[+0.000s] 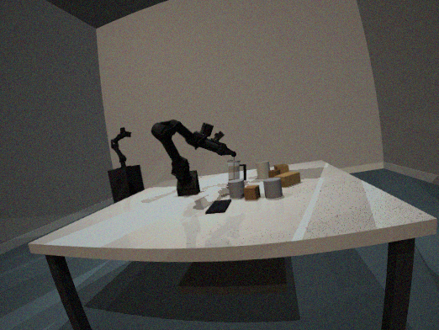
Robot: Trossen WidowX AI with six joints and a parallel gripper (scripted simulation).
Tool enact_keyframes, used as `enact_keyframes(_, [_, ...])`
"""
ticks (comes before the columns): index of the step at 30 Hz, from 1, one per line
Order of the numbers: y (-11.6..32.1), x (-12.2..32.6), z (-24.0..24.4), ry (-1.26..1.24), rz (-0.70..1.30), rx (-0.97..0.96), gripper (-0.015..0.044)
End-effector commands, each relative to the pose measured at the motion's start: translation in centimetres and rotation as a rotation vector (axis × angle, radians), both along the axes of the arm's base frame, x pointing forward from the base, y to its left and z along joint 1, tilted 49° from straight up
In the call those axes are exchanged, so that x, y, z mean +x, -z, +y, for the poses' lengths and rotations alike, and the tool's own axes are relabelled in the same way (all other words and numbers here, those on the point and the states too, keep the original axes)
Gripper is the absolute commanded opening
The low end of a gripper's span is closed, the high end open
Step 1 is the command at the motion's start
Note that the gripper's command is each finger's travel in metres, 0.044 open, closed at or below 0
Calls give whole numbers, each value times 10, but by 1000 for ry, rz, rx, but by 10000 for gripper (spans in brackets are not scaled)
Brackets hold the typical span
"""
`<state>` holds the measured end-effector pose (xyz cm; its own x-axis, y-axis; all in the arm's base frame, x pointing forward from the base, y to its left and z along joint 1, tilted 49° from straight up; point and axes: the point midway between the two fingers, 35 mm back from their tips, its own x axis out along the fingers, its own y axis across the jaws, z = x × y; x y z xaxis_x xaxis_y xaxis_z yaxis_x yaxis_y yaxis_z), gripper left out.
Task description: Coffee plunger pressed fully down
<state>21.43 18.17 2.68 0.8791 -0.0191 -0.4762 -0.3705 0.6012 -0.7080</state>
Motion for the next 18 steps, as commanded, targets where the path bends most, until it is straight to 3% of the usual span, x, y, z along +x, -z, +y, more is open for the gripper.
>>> enact_keyframes(1, [7,1,-8,8,14,-40,116])
enact_keyframes(18, [8,2,-6,9,13,-40,116])
